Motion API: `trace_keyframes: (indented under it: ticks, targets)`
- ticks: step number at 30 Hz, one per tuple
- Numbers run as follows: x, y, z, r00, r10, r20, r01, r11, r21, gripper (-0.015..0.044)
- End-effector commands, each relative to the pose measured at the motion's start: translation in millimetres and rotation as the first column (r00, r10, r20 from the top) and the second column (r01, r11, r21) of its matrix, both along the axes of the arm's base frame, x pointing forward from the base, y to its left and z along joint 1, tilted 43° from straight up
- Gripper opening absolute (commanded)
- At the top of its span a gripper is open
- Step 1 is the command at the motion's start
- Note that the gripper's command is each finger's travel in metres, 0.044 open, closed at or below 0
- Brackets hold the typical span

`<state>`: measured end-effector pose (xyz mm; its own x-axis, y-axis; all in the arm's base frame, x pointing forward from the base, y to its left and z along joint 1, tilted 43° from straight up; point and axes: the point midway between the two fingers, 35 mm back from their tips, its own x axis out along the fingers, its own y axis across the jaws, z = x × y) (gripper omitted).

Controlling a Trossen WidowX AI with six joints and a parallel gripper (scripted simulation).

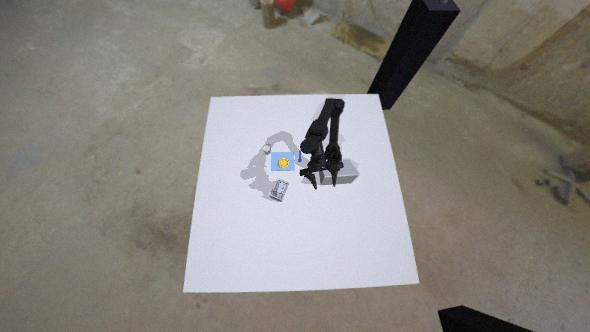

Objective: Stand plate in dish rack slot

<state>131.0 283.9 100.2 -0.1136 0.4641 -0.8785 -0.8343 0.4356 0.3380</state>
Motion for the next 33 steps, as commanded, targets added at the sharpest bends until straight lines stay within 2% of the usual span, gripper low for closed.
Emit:
trace_keyframes:
  ticks: [1,10,16,24,33]
  targets:
    - [27.3,-15.4,-9.7,0.994,-0.105,0.037,0.107,0.992,-0.071,0.0400]
    - [79.6,-61.4,-23.5,0.944,-0.305,0.122,0.324,0.928,-0.185,0.0400]
    - [111.3,-100.3,-32.0,0.884,-0.422,0.200,0.464,0.843,-0.271,0.0400]
    - [145.9,-163.5,-40.5,0.773,-0.545,0.323,0.634,0.672,-0.383,0.0400]
    - [167.6,-242.6,-44.2,0.635,-0.618,0.463,0.766,0.423,-0.485,0.0400]
